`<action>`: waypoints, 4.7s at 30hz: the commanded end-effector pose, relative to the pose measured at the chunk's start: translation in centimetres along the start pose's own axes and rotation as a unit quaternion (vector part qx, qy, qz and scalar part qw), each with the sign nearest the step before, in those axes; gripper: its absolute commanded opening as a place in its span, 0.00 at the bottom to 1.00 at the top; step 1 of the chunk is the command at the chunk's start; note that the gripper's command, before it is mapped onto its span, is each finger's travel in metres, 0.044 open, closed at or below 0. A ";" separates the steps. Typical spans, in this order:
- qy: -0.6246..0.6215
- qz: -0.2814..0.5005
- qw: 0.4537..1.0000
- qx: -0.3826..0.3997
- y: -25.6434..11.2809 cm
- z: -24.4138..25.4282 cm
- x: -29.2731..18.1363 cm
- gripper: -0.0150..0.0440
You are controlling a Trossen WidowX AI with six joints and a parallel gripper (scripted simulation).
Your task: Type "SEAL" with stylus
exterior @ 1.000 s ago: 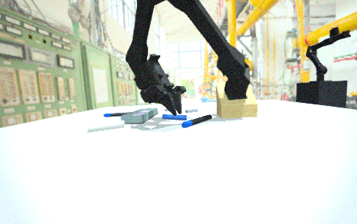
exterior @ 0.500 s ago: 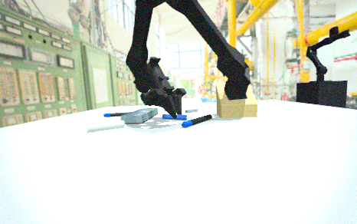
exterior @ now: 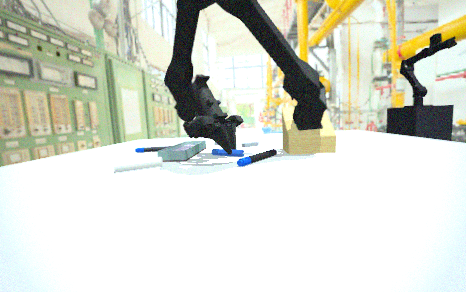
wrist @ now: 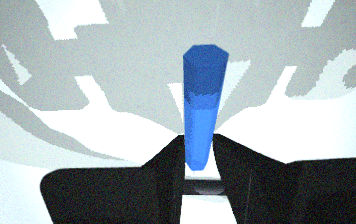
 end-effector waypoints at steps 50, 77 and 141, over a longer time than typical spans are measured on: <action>-0.069 -0.370 0.925 -0.048 -3.3 -4.7 -1.0 0.25; -0.168 -0.629 0.757 -0.056 -4.9 -4.8 -4.1 0.25; -0.207 -0.690 0.692 -0.057 -2.4 -4.2 -3.6 0.39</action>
Point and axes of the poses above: the point midway between the two fingers, 35 mm back from their tips, its own y axis out along the fingers, its own z axis across the jaws, x = y × z, the point moved 9 cm from there along -y, back along the fingers, and after that the axes turned 9 degrees about -y, right-handed, at the moved point
